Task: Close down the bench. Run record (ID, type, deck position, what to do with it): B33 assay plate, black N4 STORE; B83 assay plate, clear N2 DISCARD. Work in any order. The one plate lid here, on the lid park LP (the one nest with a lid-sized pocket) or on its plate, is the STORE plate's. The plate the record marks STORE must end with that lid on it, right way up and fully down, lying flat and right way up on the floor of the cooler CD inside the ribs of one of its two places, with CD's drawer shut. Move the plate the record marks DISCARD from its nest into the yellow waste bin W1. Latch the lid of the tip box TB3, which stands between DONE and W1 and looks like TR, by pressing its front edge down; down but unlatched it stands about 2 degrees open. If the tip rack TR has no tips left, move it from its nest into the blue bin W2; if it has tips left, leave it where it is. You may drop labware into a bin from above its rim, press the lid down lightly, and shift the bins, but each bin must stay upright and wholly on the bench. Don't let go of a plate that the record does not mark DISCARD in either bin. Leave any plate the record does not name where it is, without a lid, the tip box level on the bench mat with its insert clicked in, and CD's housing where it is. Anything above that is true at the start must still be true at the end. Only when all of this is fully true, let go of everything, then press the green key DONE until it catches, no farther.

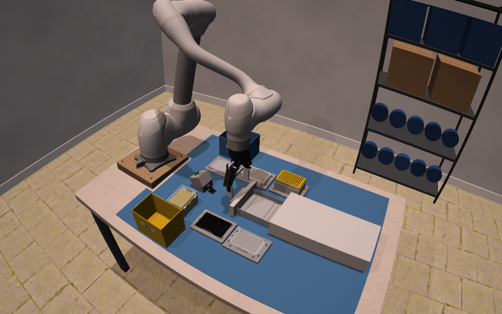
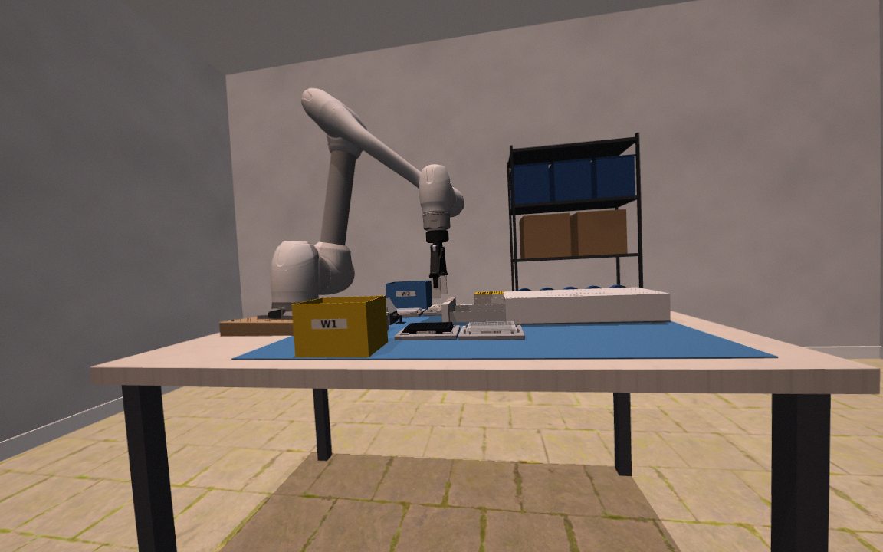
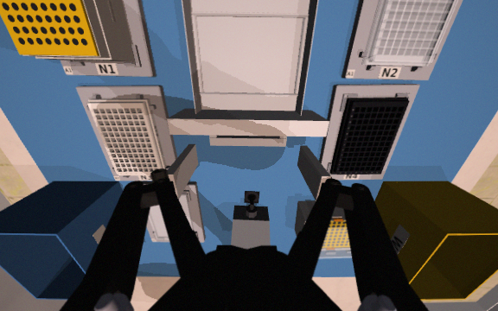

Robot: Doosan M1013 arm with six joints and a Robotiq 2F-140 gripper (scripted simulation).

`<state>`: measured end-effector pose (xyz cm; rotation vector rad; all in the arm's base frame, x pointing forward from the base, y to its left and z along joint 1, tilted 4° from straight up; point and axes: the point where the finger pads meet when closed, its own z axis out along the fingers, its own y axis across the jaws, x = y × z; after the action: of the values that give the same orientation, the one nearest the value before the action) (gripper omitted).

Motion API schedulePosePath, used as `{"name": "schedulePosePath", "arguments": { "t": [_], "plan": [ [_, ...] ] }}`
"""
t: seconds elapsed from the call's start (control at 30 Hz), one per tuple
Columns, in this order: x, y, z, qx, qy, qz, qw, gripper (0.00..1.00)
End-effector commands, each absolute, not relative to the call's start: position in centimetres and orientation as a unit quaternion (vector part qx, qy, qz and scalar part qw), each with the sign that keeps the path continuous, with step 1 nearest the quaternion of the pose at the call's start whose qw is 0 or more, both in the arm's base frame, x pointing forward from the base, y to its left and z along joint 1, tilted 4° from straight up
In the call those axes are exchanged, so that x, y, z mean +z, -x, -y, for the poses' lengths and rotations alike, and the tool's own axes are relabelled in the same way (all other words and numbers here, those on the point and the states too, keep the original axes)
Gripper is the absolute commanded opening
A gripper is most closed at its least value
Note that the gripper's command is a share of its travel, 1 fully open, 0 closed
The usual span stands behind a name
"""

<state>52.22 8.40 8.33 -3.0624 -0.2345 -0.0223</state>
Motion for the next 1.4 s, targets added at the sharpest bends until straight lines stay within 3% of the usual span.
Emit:
{"name": "schedulePosePath", "arguments": {
  "t": [0.0,1.37],
  "plan": [
    [8.8,-52.2,-8.4,-0.007,0.996,0.076,0.035,0.87],
    [13.5,-52.2,-8.0,-0.007,0.996,0.076,0.035,0.87]
  ]
}}
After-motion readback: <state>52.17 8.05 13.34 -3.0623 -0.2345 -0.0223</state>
